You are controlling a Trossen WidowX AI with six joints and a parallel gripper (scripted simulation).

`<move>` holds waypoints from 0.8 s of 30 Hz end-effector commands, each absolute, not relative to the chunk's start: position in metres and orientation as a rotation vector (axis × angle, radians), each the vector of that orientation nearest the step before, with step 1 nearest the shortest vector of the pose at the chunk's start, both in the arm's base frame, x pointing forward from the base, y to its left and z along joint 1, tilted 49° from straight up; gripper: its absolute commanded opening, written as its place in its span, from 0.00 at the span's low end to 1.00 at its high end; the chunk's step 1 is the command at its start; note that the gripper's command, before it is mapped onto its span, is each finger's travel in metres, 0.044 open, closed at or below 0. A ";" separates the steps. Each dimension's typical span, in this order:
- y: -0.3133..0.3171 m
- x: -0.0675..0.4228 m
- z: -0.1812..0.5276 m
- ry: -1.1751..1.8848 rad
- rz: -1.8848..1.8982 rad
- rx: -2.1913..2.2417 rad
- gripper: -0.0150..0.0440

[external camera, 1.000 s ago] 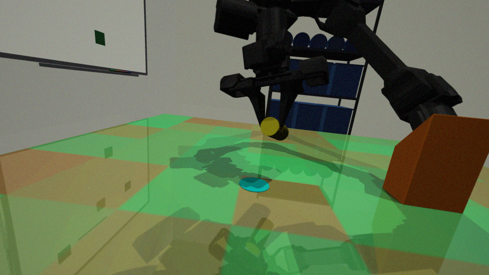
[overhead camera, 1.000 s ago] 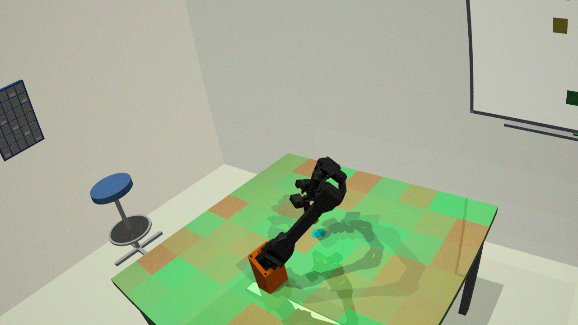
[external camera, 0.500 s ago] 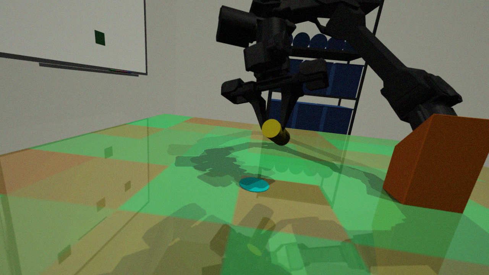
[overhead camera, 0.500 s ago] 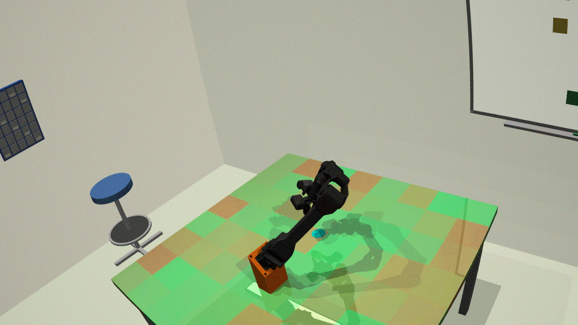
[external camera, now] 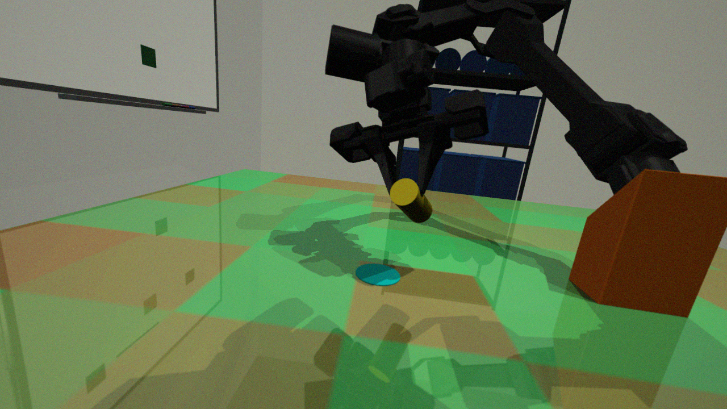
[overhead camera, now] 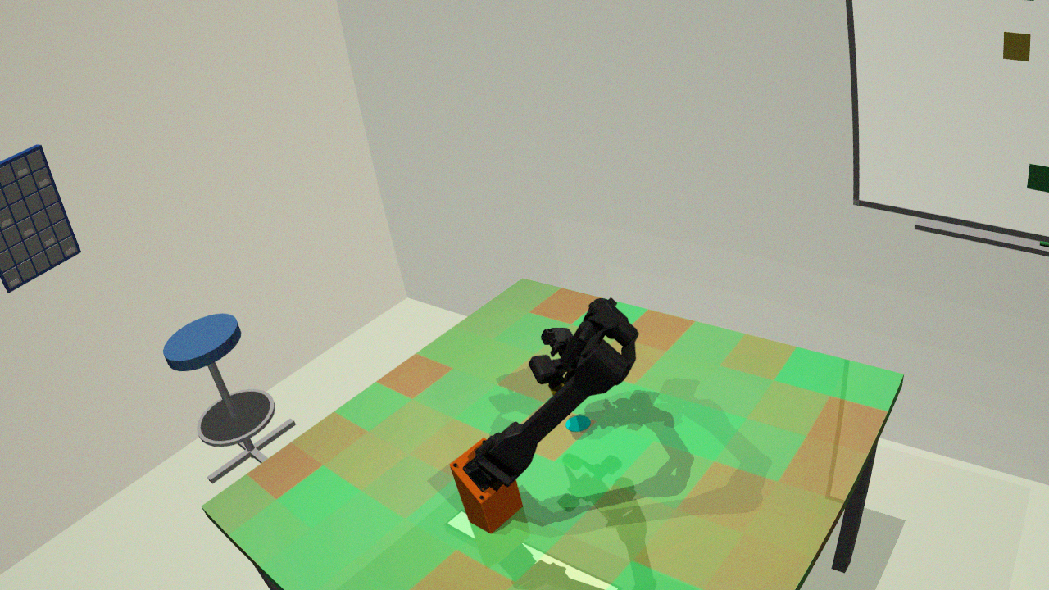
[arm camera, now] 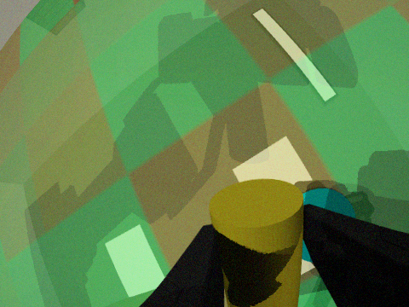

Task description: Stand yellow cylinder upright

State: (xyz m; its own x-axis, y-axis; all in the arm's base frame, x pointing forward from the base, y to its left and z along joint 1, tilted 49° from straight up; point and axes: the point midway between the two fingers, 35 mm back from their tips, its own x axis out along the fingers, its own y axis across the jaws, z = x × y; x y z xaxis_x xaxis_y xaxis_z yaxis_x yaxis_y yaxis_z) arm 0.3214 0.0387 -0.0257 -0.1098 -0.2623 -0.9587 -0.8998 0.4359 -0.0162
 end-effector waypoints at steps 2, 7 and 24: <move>0.038 0.319 -0.027 1.610 0.779 -1.013 0.43; 0.038 0.319 -0.028 1.583 0.802 -0.989 0.43; 0.037 0.319 -0.028 1.483 0.875 -0.918 0.43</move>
